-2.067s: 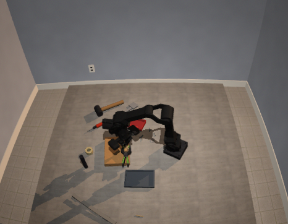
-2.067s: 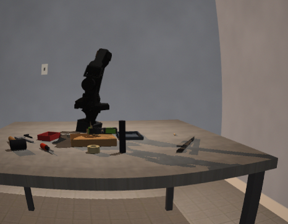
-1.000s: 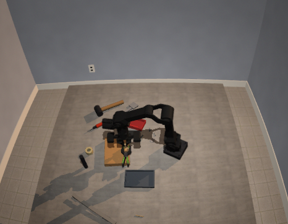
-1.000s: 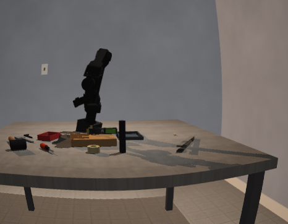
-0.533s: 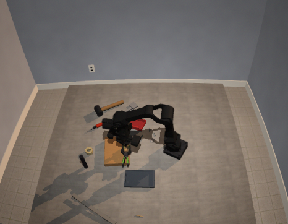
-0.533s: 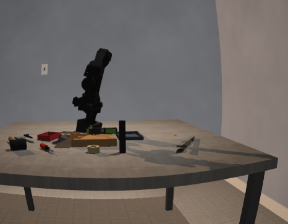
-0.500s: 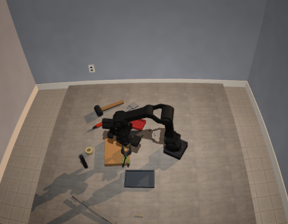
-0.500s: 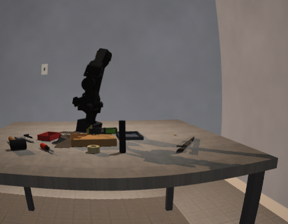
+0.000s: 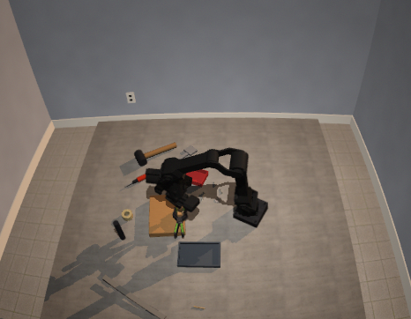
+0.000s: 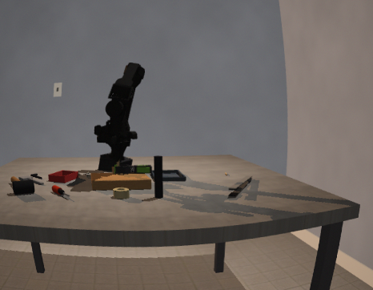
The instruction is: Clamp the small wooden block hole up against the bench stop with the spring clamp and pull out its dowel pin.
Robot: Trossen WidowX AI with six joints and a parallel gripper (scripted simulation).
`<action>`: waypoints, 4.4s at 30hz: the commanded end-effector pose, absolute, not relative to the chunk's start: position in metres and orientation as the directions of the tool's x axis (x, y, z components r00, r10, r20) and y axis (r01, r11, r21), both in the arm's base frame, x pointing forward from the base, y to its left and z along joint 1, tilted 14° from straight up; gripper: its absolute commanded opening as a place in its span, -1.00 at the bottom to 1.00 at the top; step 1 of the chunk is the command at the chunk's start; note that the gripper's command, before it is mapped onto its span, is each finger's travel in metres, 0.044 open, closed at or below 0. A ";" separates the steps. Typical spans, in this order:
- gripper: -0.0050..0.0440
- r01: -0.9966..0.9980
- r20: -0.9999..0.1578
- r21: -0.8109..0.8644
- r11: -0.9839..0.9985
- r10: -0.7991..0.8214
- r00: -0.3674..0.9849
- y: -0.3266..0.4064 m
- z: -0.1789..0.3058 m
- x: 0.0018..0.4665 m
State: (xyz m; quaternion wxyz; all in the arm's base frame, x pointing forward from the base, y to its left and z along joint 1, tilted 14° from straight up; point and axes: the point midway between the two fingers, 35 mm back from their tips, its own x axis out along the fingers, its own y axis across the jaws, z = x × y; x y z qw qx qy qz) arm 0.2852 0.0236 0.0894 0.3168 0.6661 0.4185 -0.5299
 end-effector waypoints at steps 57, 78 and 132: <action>-0.80 0.752 -0.971 0.214 0.624 0.220 0.093 0.023 0.094 0.285; -0.80 0.619 -0.971 0.230 0.751 0.220 0.093 0.023 0.095 0.285; -0.80 0.955 -0.971 0.150 0.256 0.220 0.093 0.022 0.099 0.284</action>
